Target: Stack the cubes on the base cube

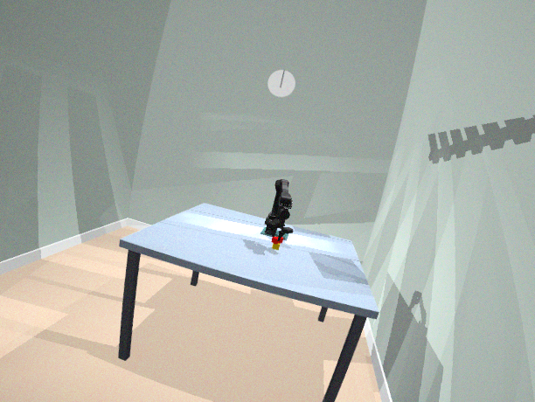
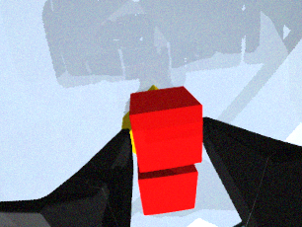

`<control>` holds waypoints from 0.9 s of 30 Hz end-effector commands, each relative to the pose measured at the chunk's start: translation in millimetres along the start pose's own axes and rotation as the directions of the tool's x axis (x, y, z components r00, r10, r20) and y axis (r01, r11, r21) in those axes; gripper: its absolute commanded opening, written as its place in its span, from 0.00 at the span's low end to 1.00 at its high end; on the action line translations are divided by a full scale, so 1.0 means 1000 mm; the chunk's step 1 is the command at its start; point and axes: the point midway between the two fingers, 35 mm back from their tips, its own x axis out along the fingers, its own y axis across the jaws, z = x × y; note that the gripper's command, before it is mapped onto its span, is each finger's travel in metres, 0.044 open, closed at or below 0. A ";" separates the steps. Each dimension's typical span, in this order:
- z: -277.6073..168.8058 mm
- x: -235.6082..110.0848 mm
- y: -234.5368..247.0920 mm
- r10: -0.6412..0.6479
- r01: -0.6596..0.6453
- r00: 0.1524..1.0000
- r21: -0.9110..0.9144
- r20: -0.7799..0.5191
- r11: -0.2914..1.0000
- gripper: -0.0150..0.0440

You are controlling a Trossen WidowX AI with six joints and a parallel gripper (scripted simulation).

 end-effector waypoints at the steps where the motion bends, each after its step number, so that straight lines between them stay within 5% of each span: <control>1: 0.000 0.000 0.000 -0.001 0.001 1.000 -0.004 0.002 1.000 0.60; 27: 0.000 -0.047 0.000 0.000 0.000 1.000 0.000 0.000 1.000 0.60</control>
